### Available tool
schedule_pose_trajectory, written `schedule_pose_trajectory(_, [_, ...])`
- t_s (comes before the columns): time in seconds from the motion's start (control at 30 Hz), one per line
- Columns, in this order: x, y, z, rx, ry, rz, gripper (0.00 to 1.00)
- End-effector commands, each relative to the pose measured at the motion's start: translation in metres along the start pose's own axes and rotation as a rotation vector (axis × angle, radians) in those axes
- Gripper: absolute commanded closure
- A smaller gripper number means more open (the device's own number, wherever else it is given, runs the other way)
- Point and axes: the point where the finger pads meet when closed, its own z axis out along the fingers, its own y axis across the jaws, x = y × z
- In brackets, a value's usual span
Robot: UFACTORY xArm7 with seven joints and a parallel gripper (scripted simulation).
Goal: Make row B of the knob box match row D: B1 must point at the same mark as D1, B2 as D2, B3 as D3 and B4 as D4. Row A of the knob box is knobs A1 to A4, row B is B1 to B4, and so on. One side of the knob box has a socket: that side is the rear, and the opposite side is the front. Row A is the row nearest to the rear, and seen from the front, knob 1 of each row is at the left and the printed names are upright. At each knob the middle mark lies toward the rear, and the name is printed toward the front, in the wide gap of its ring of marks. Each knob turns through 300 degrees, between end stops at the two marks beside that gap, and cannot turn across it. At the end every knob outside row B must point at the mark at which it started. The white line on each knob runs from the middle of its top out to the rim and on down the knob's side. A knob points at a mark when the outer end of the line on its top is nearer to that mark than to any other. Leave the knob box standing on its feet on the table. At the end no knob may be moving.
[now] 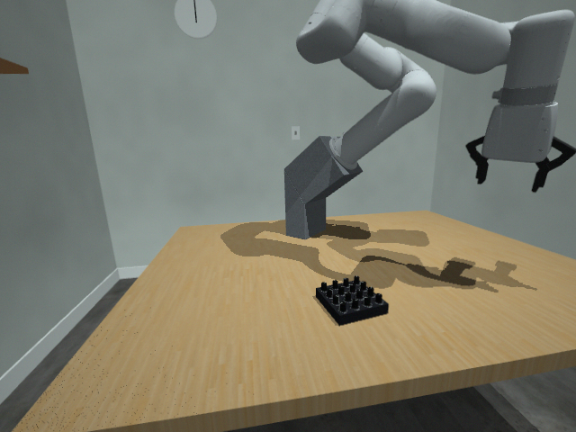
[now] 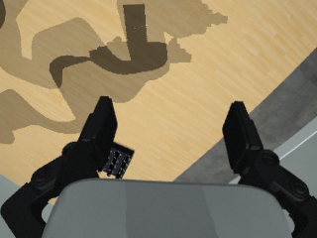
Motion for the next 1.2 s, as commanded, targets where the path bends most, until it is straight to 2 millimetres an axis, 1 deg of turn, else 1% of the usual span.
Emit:
schedule_pose_trajectory(0.0, [-0.013,0.005,0.002,-0.019,-0.003,0.080,0.00])
schedule_pose_trajectory(0.33, [-0.013,0.005,0.002,-0.019,-0.003,0.080,0.00])
schedule_pose_trajectory(0.37, [-0.030,0.008,0.004,-0.036,-0.004,0.181,0.00])
schedule_pose_trajectory(0.4, [-0.036,0.008,0.005,-0.042,-0.005,0.216,0.00])
schedule_pose_trajectory(0.83, [-0.036,0.008,0.005,-0.042,-0.005,0.216,0.00])
schedule_pose_trajectory(0.87, [-0.053,0.009,0.007,-0.059,-0.006,0.318,0.00])
schedule_pose_trajectory(0.9, [-0.060,0.009,0.008,-0.065,-0.007,0.353,0.00])
schedule_pose_trajectory(1.17, [-0.060,0.009,0.008,-0.065,-0.007,0.353,0.00])
